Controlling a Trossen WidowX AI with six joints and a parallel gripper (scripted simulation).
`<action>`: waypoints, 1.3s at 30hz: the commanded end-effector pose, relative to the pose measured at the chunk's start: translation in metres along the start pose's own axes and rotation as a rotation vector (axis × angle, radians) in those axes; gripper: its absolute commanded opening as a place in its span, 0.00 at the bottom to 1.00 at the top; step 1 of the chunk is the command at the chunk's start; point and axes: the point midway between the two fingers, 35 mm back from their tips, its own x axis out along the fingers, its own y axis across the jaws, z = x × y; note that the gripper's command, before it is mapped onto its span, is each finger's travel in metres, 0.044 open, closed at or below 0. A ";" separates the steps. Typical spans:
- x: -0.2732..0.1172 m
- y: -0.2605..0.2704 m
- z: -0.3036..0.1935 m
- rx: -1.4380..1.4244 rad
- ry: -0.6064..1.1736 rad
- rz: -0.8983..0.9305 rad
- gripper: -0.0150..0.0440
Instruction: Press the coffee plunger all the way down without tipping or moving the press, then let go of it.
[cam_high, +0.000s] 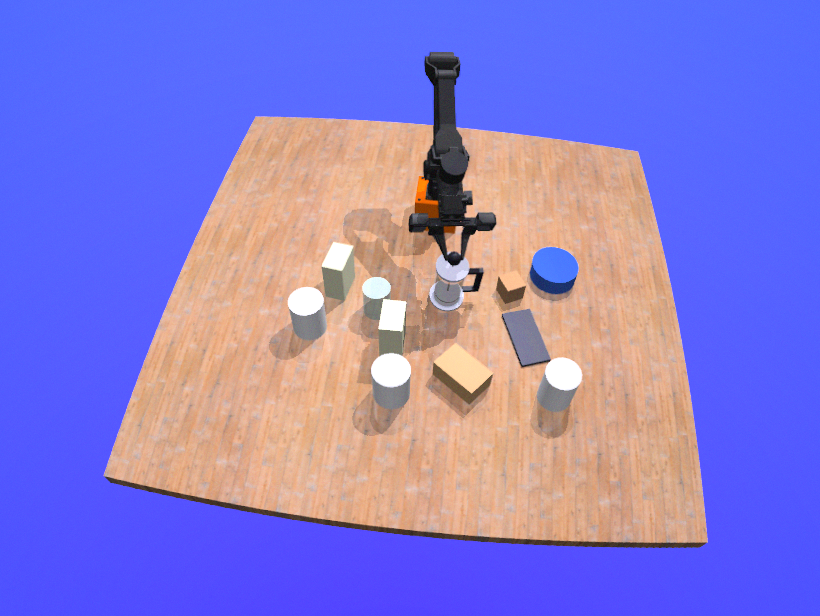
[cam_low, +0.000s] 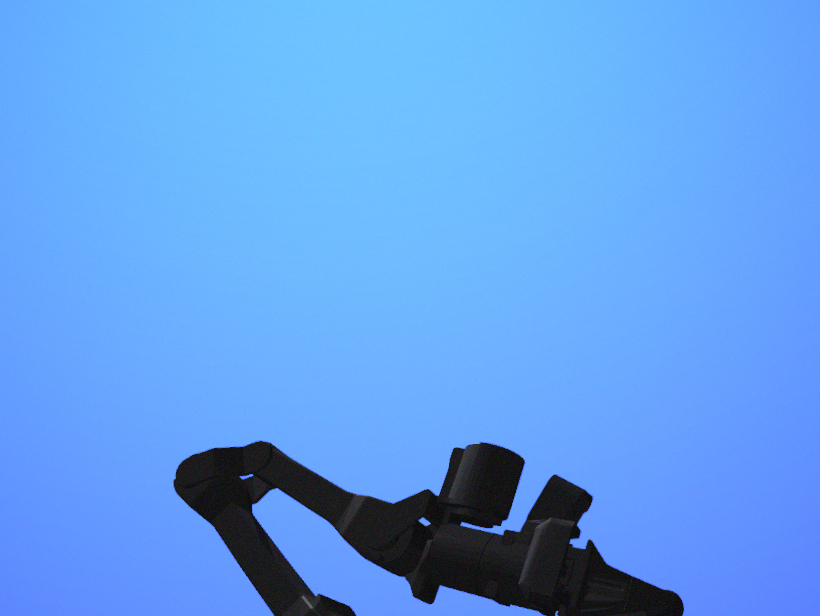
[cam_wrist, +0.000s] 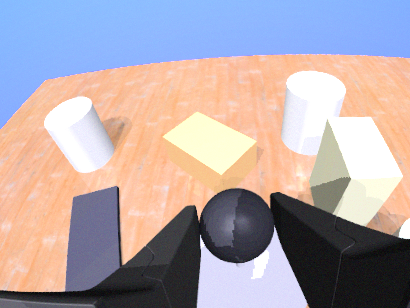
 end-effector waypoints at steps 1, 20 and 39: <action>0.003 0.000 -0.005 0.006 0.024 -0.001 0.46; 0.004 0.000 0.001 0.001 0.005 0.000 0.46; 0.004 0.000 0.001 0.001 0.005 0.000 1.00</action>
